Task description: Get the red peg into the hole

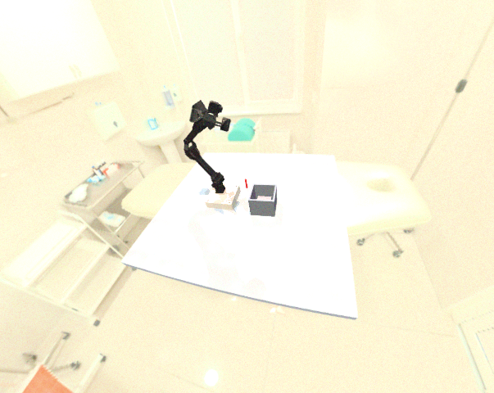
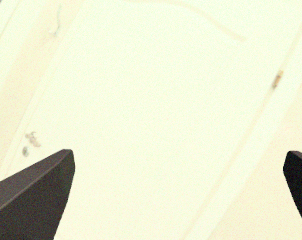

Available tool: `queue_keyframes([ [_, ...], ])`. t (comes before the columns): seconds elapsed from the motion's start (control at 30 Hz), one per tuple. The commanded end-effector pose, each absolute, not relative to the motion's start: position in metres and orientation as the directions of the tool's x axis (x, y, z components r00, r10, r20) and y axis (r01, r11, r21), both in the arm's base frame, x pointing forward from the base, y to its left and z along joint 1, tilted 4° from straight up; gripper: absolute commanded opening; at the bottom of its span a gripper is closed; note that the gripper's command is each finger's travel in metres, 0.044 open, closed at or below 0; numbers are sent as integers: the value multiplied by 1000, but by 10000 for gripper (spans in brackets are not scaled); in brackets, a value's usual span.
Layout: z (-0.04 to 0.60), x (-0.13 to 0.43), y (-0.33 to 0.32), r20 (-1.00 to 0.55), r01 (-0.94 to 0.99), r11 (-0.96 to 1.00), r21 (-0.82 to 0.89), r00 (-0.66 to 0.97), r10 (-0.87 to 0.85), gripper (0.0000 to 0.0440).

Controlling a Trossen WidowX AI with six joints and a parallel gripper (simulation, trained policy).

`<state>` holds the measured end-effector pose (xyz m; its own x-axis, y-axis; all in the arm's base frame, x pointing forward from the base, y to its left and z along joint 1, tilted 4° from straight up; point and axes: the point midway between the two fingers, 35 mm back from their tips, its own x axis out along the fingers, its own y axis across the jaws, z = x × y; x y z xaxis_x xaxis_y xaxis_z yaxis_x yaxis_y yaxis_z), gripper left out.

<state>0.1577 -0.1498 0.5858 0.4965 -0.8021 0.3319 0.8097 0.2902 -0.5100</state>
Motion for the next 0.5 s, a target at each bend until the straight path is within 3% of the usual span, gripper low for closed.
queue_keyframes([
  [0.0, 568, 177, -147, 273, 773, 375, -512, 560, -782, 440],
  [0.47, 492, 241, -116, -2, 575, 702, -420, 773, -635, 440],
])
